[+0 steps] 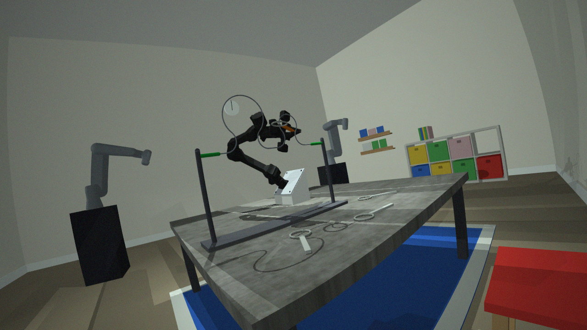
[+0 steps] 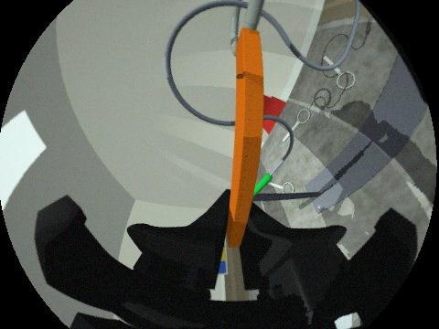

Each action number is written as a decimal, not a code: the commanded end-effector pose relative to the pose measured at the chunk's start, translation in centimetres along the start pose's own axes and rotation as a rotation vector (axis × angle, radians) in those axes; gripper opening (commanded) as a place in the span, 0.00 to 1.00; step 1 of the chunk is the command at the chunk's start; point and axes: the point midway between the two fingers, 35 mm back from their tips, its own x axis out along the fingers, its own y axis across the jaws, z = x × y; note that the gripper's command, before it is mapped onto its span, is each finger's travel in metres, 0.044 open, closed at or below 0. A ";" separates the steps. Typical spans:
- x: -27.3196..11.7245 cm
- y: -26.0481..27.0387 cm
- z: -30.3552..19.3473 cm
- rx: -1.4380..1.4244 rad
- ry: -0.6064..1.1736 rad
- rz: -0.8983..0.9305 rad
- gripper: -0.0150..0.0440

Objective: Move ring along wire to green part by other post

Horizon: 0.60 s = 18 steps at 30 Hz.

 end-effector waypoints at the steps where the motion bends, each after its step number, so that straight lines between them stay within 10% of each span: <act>1: 0.0 -0.4 0.2 -0.074 -0.014 -0.035 0.00; 18: 0.0 -3.2 0.9 -0.416 -0.058 -0.231 0.00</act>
